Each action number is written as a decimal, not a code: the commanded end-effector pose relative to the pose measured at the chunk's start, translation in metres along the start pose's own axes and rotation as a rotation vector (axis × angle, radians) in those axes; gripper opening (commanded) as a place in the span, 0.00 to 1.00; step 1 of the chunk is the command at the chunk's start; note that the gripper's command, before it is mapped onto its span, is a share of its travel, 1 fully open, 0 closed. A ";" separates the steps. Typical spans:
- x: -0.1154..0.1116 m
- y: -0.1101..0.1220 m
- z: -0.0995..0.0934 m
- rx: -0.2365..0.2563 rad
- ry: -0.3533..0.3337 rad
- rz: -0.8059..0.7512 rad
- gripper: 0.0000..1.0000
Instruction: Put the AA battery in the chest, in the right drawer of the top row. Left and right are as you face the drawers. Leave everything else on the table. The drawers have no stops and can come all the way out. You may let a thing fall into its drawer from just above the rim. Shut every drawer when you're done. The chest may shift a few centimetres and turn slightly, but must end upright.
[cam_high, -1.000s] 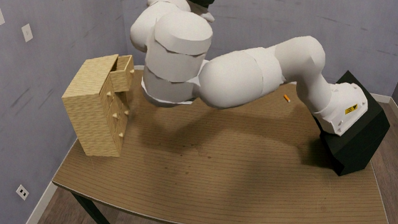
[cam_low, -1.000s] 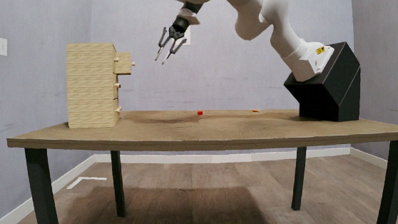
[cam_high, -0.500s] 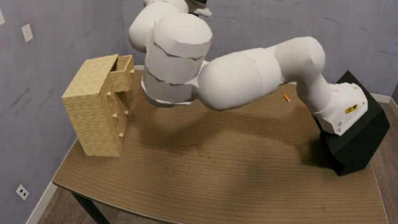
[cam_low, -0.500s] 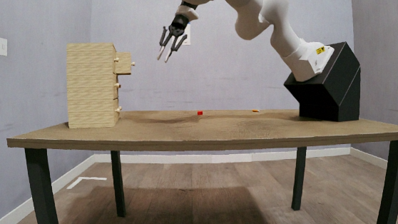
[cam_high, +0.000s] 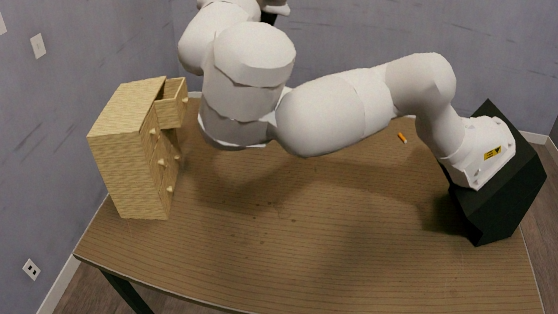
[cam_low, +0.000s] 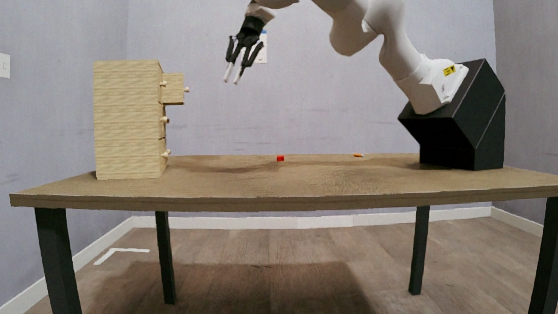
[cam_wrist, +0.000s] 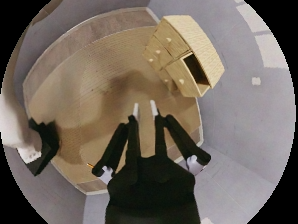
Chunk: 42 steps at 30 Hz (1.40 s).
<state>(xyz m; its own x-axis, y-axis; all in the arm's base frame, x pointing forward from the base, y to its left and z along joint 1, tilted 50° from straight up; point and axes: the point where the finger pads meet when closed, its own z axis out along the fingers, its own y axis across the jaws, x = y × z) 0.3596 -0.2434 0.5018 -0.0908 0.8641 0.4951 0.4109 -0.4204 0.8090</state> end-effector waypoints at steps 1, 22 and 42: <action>0.001 -0.003 -0.002 0.020 -0.009 0.134 0.28; -0.004 -0.011 -0.025 0.081 -0.096 0.412 0.28; -0.009 -0.019 -0.049 0.110 -0.188 0.648 0.28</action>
<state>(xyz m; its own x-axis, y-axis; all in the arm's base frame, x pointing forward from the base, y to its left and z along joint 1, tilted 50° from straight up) 0.3126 -0.2587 0.4979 0.3008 0.5718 0.7632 0.4468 -0.7915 0.4170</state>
